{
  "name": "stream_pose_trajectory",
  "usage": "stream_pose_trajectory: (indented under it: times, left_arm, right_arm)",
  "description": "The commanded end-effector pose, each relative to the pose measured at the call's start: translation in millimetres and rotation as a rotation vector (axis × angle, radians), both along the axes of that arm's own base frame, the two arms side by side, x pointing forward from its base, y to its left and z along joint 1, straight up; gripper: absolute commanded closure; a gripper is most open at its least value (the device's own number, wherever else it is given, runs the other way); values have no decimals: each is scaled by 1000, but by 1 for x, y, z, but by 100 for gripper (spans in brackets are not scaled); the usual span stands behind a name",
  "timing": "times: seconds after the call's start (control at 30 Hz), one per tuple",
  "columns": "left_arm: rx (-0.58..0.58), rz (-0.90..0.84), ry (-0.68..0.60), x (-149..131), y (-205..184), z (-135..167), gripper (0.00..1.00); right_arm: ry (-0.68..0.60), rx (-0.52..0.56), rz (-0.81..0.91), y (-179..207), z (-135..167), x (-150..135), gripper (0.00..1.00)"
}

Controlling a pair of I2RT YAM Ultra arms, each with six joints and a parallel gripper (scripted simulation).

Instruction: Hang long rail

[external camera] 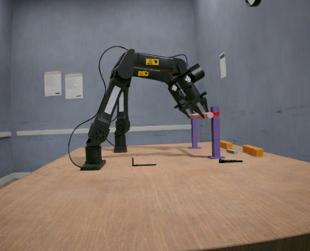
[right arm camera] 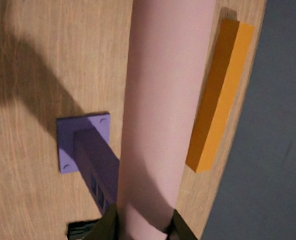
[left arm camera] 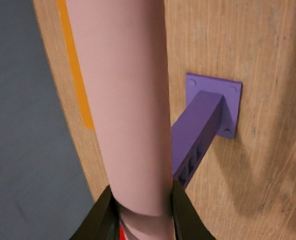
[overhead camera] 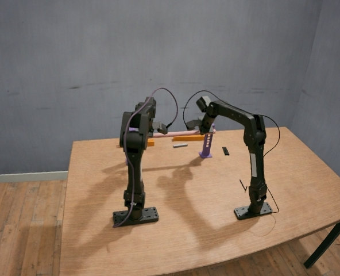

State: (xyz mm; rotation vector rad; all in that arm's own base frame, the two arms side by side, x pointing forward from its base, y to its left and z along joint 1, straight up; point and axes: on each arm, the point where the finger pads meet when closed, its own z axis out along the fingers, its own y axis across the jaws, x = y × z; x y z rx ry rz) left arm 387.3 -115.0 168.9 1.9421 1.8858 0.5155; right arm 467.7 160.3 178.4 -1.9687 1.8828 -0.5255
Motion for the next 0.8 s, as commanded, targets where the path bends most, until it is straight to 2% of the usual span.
stream_pose_trajectory:
  times: [0.0,0.13,0.2,0.53,0.7,0.77]
  left_arm:
    - [-14,5,-72,13,1,12,81]
    - [-26,5,-96,18,-2,14,81]
    - [-20,5,-77,13,0,4,81]
    - [-14,5,-64,10,1,-1,81]
    - [-14,5,-64,9,1,-1,25]
    - [-8,10,-80,9,5,2,25]
  right_arm:
    - [-69,25,7,2,17,9,81]
    - [-96,38,5,5,19,15,81]
    - [-75,30,6,4,9,10,81]
    - [-60,24,7,3,4,7,81]
    - [-60,24,7,3,4,7,26]
    - [-73,29,8,3,7,5,26]
